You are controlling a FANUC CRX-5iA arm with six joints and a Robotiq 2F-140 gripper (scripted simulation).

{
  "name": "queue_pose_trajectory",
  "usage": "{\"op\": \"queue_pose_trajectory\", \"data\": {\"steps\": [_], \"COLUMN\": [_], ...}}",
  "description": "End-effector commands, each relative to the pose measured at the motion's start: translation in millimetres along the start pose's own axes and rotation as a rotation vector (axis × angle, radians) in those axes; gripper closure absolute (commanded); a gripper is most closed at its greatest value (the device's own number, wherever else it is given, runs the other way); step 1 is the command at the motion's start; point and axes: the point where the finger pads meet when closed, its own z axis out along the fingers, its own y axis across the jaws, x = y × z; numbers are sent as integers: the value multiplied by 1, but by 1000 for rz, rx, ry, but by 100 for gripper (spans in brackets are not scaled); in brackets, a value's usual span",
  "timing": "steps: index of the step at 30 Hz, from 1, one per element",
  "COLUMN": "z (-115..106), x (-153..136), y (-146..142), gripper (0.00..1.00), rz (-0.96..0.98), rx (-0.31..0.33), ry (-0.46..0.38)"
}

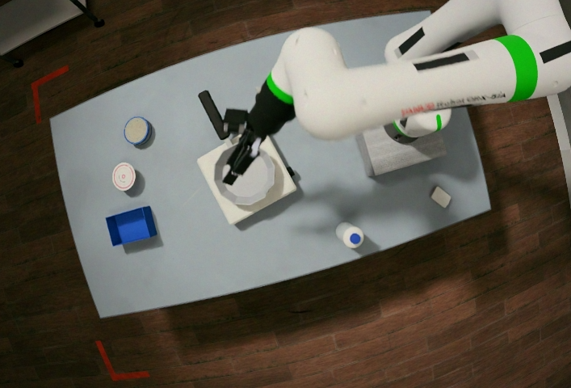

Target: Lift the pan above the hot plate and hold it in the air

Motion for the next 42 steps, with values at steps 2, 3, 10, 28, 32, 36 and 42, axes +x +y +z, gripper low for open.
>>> {"op": "queue_pose_trajectory", "data": {"steps": [2, 3, 10, 28, 32, 36, 42], "z": [-6, -7, -18, -50, -56, -59, -60], "x": [8, 9, 25, 70, 80, 84, 84], "y": [37, 41, 76, 192, 216, 227, 228], "gripper": [59, 59, 59, 59, 59, 59, 59], "rz": [20, 24, 61, 175, 201, 210, 212], "rx": [161, 172, 279, 603, 671, 701, 705], "ry": [-70, -70, -52, -3, 5, 11, 12]}}
